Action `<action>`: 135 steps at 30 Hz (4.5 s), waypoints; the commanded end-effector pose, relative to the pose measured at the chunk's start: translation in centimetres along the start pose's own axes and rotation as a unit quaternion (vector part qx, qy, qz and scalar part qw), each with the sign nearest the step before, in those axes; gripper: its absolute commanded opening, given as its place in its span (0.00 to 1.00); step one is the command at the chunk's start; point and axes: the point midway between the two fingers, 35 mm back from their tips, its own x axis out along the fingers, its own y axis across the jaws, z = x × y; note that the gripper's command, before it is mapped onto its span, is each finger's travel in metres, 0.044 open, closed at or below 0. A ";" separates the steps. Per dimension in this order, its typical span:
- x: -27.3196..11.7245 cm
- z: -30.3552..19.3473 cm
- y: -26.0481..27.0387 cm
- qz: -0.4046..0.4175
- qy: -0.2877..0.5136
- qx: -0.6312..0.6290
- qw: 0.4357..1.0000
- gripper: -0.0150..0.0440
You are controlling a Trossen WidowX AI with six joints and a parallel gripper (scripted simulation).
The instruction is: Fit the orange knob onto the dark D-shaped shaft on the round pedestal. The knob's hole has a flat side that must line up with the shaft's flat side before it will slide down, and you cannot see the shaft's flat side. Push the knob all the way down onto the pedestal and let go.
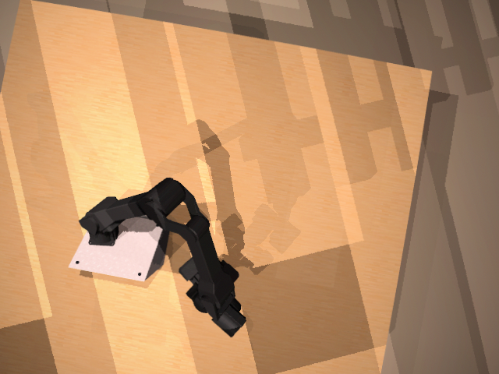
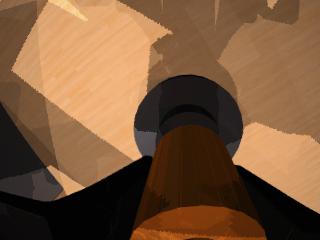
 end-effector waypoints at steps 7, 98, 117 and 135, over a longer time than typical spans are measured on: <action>-0.4 0.1 0.0 -0.001 0.000 0.448 0.894 0.25; -0.4 -0.1 0.4 -0.001 0.000 0.610 0.793 0.25; 0.2 0.1 -0.2 -0.001 0.000 0.689 0.725 0.25; -0.1 0.0 0.2 -0.001 0.000 0.760 0.650 0.25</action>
